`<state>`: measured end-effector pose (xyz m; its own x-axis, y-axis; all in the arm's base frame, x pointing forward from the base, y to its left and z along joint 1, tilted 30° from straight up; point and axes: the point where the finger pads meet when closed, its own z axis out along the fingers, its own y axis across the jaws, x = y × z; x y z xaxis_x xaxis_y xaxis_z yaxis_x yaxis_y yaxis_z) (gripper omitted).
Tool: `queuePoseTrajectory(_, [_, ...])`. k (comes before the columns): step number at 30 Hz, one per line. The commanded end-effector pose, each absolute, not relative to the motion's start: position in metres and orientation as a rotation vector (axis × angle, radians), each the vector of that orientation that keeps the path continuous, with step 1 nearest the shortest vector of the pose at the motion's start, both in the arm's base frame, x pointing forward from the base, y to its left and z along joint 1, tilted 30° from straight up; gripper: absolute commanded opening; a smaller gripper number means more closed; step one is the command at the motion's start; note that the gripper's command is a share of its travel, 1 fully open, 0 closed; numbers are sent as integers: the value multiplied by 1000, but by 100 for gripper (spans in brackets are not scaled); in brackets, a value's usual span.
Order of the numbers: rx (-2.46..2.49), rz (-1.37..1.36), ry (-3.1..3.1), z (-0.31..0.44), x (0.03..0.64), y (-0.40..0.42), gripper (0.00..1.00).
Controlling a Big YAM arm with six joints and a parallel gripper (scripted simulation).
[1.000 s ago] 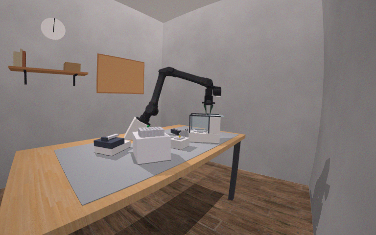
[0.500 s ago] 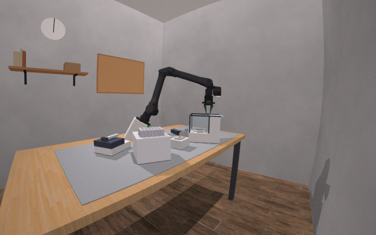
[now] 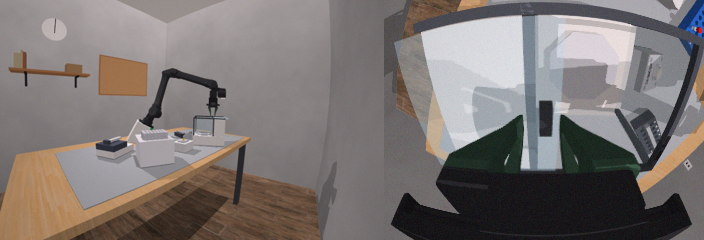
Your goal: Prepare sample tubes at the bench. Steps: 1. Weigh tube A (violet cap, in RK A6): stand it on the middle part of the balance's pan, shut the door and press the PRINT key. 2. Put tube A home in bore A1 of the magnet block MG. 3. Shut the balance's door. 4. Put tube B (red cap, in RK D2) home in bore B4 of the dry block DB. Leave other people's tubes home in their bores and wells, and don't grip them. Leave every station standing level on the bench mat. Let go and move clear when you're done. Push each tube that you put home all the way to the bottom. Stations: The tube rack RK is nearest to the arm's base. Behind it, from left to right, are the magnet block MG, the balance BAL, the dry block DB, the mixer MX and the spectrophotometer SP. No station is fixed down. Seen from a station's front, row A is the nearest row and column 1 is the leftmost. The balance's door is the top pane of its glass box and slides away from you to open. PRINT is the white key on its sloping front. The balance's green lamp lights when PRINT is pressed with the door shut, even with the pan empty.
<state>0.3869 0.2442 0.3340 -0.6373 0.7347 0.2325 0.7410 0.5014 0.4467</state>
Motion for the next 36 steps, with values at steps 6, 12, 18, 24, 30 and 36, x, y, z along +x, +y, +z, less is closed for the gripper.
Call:
queuePoseTrajectory(6, [-1332,-914,-2737,382,388,233,30])
queuePoseTrajectory(12, [-1317,-887,-2737,379,384,234,30])
queuePoseTrajectory(18, [-1333,-910,-2738,395,384,225,30])
queuePoseTrajectory(24, [-1333,-909,-2738,404,382,220,30])
queuePoseTrajectory(30, [-1328,-894,-2736,405,382,220,30])
queuePoseTrajectory(36, [-1333,-908,-2739,417,377,212,30])
